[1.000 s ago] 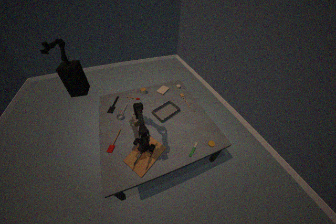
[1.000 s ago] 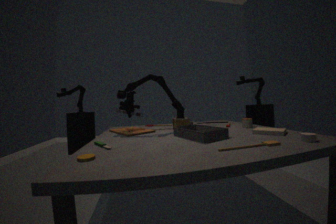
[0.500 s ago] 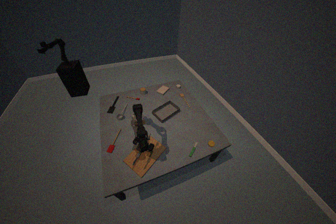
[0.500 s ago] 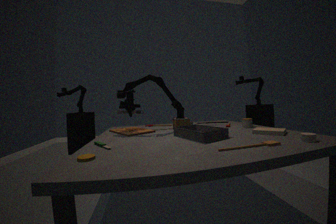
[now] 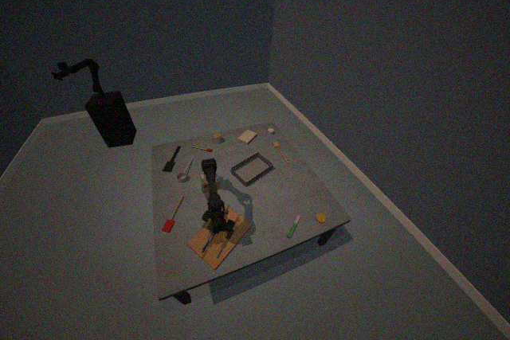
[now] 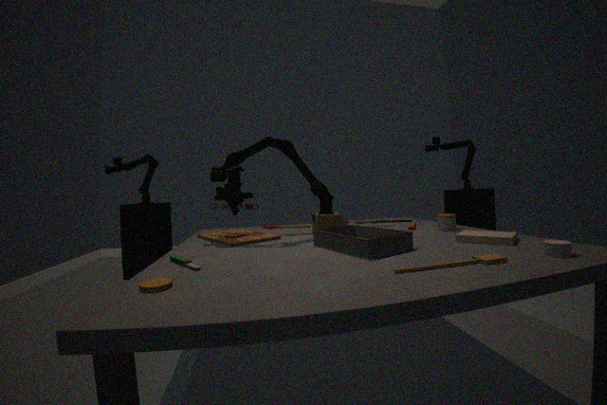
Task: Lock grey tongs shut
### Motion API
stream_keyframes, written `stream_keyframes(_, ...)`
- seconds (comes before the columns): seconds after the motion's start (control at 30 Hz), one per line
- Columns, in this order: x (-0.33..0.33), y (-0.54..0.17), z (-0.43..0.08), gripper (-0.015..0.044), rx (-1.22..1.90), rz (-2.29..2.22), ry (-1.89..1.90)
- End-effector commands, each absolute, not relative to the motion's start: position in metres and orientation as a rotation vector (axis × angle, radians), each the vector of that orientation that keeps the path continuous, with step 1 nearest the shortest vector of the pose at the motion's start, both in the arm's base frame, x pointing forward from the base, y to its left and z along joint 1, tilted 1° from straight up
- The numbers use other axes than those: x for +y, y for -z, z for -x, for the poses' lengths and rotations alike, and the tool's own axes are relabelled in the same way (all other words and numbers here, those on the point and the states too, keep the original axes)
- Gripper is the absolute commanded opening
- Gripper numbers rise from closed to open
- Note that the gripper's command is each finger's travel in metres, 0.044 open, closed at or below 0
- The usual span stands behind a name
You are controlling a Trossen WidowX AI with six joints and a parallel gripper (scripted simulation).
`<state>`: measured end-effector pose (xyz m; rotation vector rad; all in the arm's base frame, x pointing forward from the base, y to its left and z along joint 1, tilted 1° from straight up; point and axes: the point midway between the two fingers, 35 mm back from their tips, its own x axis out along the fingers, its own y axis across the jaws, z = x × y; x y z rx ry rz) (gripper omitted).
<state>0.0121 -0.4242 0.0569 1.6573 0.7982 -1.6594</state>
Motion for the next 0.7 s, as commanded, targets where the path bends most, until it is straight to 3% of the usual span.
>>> stream_keyframes(0.0,-0.424,-0.05,-0.013,-0.015,0.794,-1.666,1.657)
stream_keyframes(0.67,-0.425,-0.018,-0.014,-0.015,0.794,-1.666,1.657)
